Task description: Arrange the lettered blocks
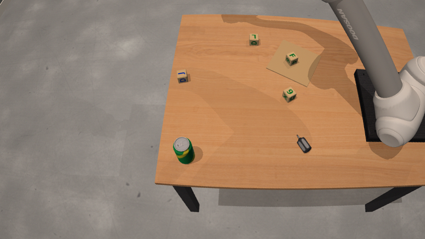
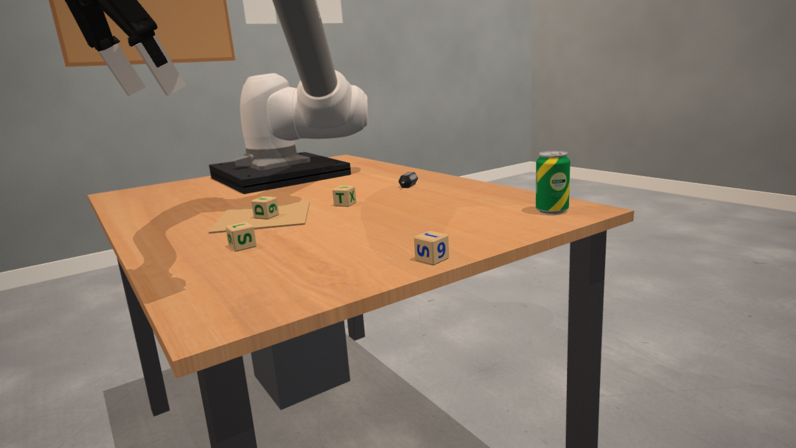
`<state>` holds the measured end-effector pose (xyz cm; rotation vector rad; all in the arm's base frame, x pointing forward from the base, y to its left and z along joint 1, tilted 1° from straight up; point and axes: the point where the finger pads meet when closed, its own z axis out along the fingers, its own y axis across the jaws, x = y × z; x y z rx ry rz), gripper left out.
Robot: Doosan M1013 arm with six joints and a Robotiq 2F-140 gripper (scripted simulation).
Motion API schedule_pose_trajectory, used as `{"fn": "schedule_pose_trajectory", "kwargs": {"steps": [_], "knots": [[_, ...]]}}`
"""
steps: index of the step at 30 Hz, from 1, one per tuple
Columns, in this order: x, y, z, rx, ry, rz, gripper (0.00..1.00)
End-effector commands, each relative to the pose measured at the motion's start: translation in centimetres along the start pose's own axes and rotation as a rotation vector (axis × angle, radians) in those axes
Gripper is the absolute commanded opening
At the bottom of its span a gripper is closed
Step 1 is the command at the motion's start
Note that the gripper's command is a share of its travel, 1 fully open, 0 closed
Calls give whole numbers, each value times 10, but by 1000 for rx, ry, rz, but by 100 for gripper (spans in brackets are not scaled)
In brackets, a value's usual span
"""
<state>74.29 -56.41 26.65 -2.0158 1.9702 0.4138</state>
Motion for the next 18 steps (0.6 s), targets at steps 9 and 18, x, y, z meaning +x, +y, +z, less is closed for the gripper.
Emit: {"fn": "schedule_pose_trajectory", "kwargs": {"steps": [9, 18], "knots": [[-96, -13, 94, -105, 170, 170, 100], [-175, 12, 172, -148, 345, 256, 100]]}}
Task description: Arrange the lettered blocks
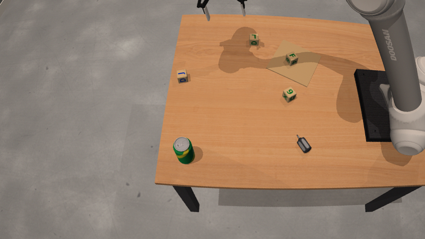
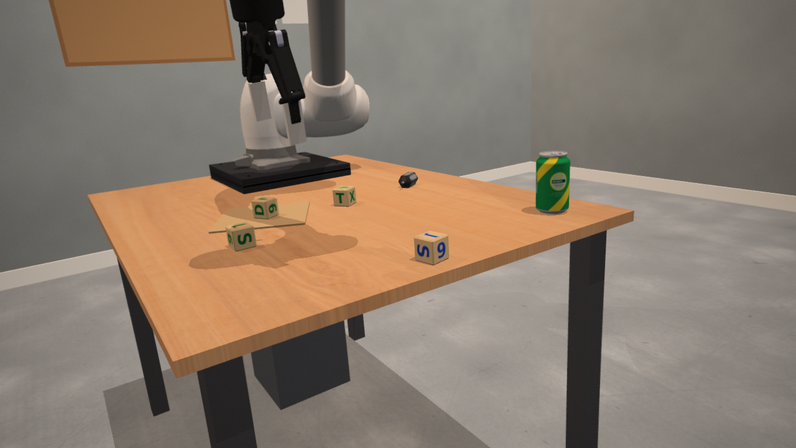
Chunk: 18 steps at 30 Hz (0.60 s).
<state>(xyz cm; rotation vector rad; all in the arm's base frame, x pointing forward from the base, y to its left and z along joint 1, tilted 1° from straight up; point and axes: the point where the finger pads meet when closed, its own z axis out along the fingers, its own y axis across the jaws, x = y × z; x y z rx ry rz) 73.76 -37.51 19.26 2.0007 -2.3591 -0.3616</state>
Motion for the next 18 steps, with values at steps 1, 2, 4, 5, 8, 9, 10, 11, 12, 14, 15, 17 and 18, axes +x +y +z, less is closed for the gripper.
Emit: {"fn": "schedule_pose_trajectory", "kwargs": {"steps": [1, 2, 4, 5, 8, 9, 10, 11, 12, 14, 15, 17, 18], "knots": [[-45, 20, 29, 3, 99, 50, 100], [-55, 26, 36, 4, 120, 57, 100], [-74, 39, 51, 8, 162, 70, 100], [-84, 46, 58, 11, 183, 75, 100], [-110, 68, 80, 25, 242, 85, 100], [-118, 76, 88, 32, 261, 87, 100], [-126, 85, 95, 39, 279, 88, 100], [-126, 85, 95, 39, 279, 88, 100], [-126, 85, 95, 39, 279, 88, 100], [-153, 116, 121, 70, 341, 87, 100], [-159, 123, 127, 77, 353, 86, 100], [-172, 141, 141, 99, 382, 80, 100], [-179, 151, 148, 111, 395, 76, 100]]}}
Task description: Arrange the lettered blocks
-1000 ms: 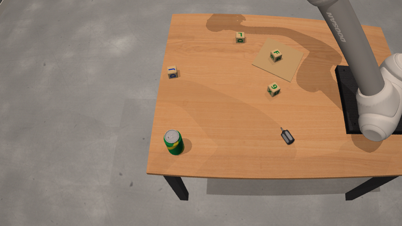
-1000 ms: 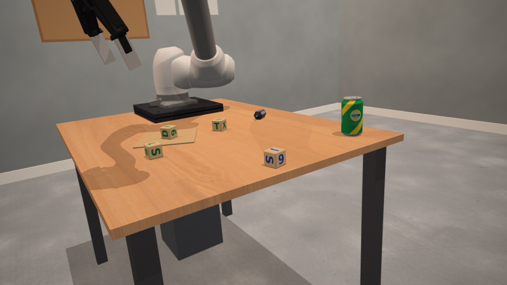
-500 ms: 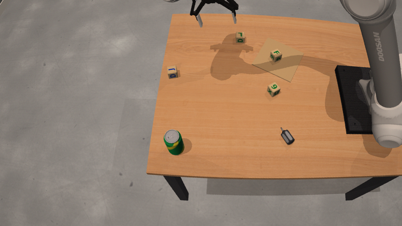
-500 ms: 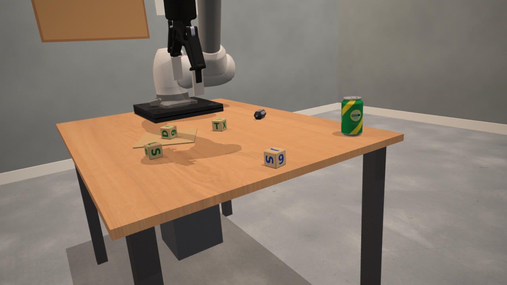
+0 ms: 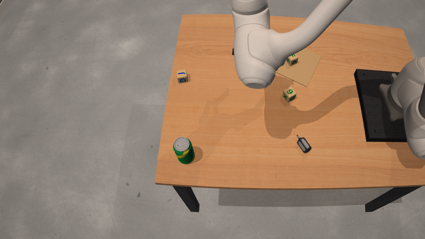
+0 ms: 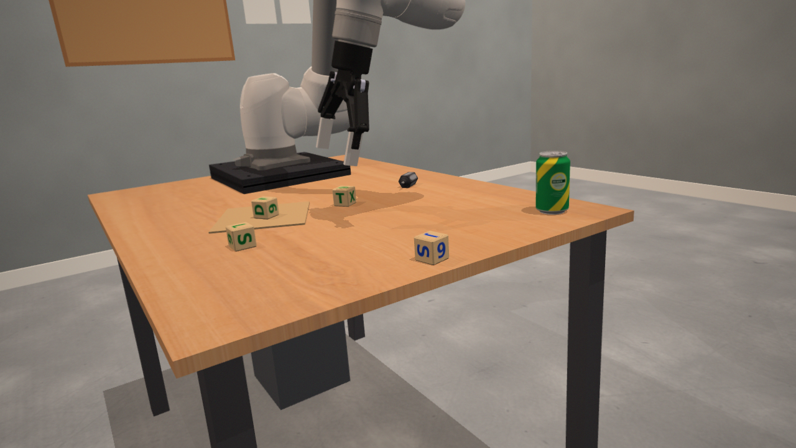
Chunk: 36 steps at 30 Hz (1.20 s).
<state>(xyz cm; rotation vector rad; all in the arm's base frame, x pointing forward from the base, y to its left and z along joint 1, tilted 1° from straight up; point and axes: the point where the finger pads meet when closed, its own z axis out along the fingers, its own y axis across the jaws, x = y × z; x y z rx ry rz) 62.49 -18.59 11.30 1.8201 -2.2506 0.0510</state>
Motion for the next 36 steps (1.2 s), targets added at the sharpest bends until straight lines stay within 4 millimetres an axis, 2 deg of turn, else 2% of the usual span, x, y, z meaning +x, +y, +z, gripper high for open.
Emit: {"fn": "schedule_pose_trajectory", "kwargs": {"steps": [1, 7, 9, 36], "knots": [[-35, 43, 16, 60, 71, 4, 100], [-73, 107, 43, 141, 123, -21, 100], [-79, 119, 48, 155, 128, -27, 100], [-81, 122, 49, 160, 130, -29, 100]]}}
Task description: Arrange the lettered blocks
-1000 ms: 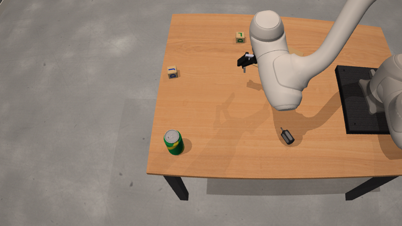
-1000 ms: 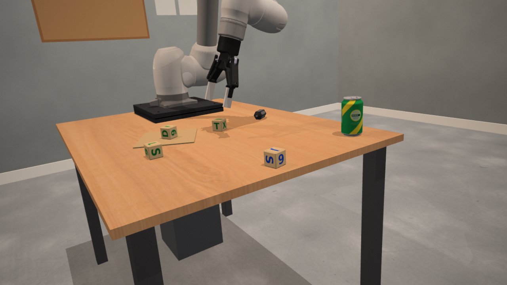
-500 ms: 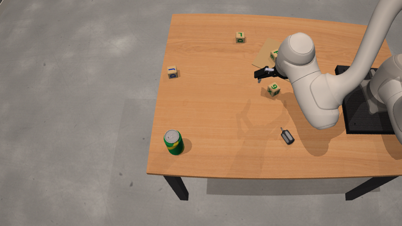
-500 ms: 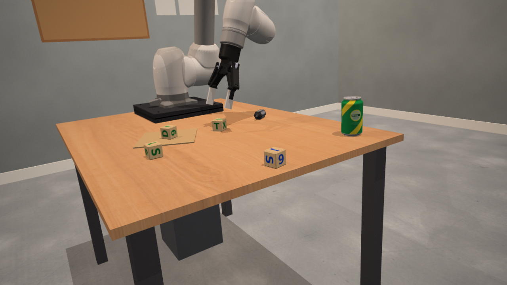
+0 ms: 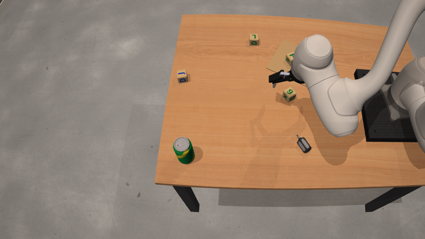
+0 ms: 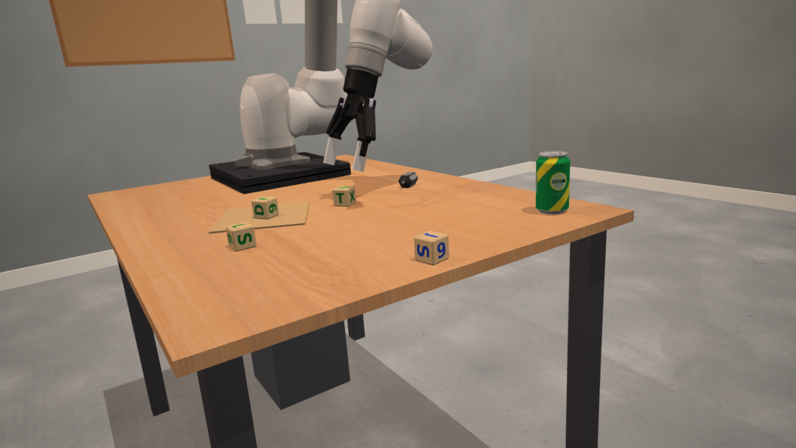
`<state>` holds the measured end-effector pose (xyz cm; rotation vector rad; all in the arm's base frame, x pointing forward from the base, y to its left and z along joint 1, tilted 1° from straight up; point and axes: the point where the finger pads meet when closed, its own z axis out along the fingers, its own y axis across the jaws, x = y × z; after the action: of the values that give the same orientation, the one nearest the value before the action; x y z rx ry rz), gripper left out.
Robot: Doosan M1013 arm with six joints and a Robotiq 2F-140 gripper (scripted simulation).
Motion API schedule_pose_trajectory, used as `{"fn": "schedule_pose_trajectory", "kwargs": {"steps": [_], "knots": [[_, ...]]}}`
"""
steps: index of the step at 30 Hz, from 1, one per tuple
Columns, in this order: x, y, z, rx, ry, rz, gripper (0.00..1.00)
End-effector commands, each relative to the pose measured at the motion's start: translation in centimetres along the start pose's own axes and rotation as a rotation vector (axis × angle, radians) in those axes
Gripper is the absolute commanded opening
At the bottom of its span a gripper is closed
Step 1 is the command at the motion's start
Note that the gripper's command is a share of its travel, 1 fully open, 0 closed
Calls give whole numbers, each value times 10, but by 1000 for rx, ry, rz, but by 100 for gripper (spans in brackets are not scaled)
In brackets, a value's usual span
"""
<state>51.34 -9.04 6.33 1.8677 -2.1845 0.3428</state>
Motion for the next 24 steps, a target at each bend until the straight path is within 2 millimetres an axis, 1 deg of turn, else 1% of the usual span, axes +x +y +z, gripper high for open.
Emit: {"fn": "schedule_pose_trajectory", "kwargs": {"steps": [1, 22, 24], "knots": [[0, 0, 0, 1, 0, 0, 100], [0, 0, 0, 1, 0, 0, 100], [0, -3, -1, 1, 0, 0, 100]]}}
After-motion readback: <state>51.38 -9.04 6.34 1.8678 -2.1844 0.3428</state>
